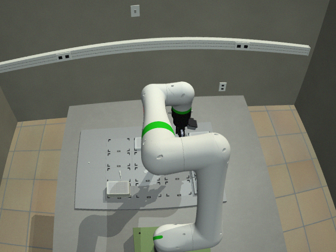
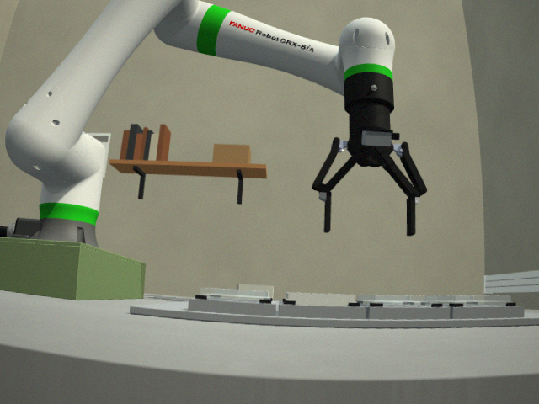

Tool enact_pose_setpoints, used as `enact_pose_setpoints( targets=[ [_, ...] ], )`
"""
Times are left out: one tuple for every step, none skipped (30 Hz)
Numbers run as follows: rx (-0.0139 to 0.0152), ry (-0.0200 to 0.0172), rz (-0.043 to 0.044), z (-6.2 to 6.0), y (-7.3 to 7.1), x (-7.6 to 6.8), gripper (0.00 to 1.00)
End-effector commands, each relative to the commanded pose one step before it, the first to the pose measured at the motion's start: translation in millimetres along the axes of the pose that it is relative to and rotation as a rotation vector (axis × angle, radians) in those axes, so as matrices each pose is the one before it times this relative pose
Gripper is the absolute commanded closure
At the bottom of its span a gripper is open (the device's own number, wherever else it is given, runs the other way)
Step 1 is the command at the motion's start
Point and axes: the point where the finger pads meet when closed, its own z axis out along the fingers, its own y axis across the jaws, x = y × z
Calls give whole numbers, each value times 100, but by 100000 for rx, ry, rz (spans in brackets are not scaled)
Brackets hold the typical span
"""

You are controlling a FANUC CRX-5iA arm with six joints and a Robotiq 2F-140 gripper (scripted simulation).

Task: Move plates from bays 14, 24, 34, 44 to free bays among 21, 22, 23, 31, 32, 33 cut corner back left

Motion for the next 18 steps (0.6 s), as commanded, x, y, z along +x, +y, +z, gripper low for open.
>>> enact_pose_setpoints(
  targets=[
    [211,20,-51,-128,-93,972,0],
    [-1,1,0,0,-1,401,0],
    [0,1,0,0,0,400,0],
    [0,1,0,0,0,400,0],
    [0,0,0,0,0,0,0],
    [0,0,0,0,0,0,0],
    [0,0,0,0,0,0,0],
    [1,2,1,1,4,-4,0],
    [-1,-1,0,0,-2,2,0],
    [0,0,0,0,-1,1,0],
    [0,0,0,0,-1,1,0],
    [0,0,0,0,0,0,0],
    [0,0,0,0,0,0,0],
    [0,0,0,0,0,0,0],
    [1,19,-6,-2,1,-7,0],
    [0,-5,1,0,0,3,0],
    [0,0,0,0,0,0,0],
    [0,0,0,0,0,0,0]
  ],
)
